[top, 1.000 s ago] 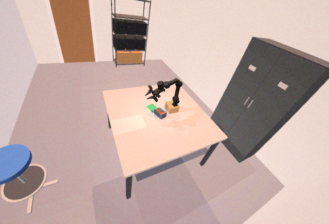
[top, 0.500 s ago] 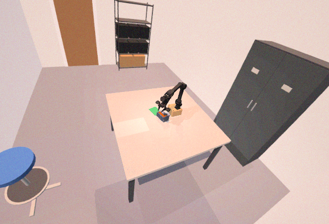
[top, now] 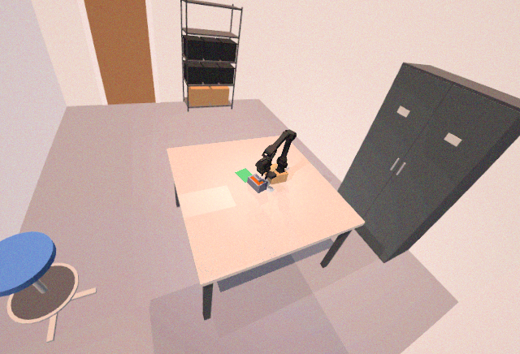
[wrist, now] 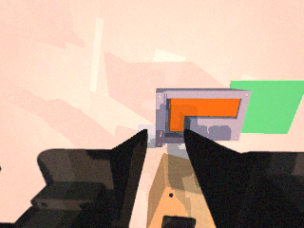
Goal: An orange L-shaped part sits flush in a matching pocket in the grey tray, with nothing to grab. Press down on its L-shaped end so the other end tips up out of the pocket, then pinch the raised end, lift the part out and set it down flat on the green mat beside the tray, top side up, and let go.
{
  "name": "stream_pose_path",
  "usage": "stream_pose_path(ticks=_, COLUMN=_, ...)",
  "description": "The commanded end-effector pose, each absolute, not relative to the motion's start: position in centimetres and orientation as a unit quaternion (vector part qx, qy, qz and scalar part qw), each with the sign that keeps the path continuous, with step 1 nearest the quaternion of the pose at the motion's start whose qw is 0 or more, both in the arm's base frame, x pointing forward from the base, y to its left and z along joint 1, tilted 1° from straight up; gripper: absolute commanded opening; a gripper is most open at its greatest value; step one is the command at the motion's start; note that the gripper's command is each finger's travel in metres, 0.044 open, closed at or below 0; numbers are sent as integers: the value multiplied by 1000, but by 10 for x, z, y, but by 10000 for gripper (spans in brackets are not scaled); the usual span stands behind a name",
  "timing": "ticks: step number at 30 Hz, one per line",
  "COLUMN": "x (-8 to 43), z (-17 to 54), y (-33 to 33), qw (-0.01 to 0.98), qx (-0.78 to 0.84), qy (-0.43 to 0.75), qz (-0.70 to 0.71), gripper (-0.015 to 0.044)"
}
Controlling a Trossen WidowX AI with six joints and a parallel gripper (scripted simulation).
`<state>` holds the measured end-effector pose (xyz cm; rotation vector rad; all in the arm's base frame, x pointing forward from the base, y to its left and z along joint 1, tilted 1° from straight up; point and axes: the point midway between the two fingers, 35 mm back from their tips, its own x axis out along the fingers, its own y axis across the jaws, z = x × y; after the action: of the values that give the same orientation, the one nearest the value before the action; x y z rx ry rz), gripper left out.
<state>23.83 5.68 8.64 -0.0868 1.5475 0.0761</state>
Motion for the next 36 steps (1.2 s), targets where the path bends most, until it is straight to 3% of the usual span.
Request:
stream_pose_path(ticks=1, x=232, z=82, y=57, qw=708, qx=-31, qy=705, qz=30, gripper=180)
stream_pose_path(ticks=9, x=232, z=10, y=57, qw=708, qx=-31, qy=705, qz=30, gripper=180)
stream_pose_path(ticks=36, x=233, z=-13, y=57, qw=708, qx=-31, qy=705, qz=30, gripper=180)
